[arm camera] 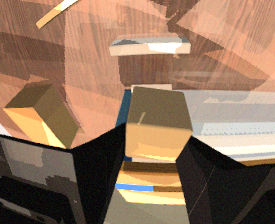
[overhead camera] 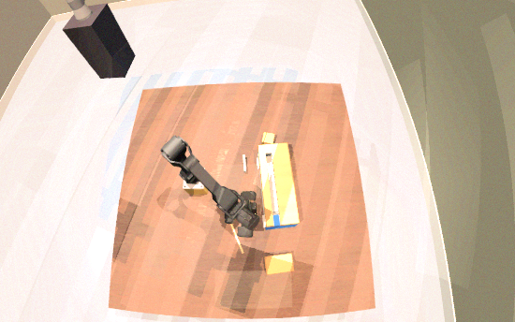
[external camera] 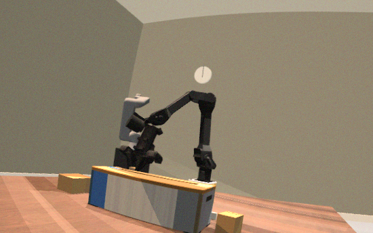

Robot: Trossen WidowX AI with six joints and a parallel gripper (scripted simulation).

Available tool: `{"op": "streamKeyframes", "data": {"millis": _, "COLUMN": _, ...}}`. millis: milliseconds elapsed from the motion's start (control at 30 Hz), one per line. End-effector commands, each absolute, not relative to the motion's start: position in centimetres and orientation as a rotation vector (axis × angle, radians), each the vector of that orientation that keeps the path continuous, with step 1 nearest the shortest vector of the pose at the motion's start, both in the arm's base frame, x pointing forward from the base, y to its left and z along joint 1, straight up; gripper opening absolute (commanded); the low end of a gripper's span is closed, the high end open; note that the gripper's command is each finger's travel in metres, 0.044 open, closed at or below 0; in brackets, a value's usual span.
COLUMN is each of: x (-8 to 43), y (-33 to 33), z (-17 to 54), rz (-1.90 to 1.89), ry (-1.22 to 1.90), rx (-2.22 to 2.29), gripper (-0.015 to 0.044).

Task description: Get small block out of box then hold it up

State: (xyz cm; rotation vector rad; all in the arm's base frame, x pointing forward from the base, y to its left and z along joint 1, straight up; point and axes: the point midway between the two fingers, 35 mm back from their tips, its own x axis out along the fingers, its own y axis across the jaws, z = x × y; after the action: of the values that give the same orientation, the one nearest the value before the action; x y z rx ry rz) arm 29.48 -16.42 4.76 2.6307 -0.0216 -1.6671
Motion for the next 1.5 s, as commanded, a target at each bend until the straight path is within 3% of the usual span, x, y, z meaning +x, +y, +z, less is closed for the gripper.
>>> {"op": "streamKeyframes", "data": {"millis": 0, "x": 28.7, "y": -15.6, "z": 5.6, "rz": -1.688, "ry": -0.097, "rx": 2.653, "gripper": 0.0}}
{"op": "streamKeyframes", "data": {"millis": 867, "x": 23.6, "y": -11.1, "z": 10.3, "rz": -1.652, "ry": -0.618, "rx": 2.853, "gripper": 0.0}}
{"op": "streamKeyframes", "data": {"millis": 1467, "x": 23.5, "y": -11.0, "z": 10.4, "rz": -1.648, "ry": -0.632, "rx": 2.859, "gripper": 0.0}}
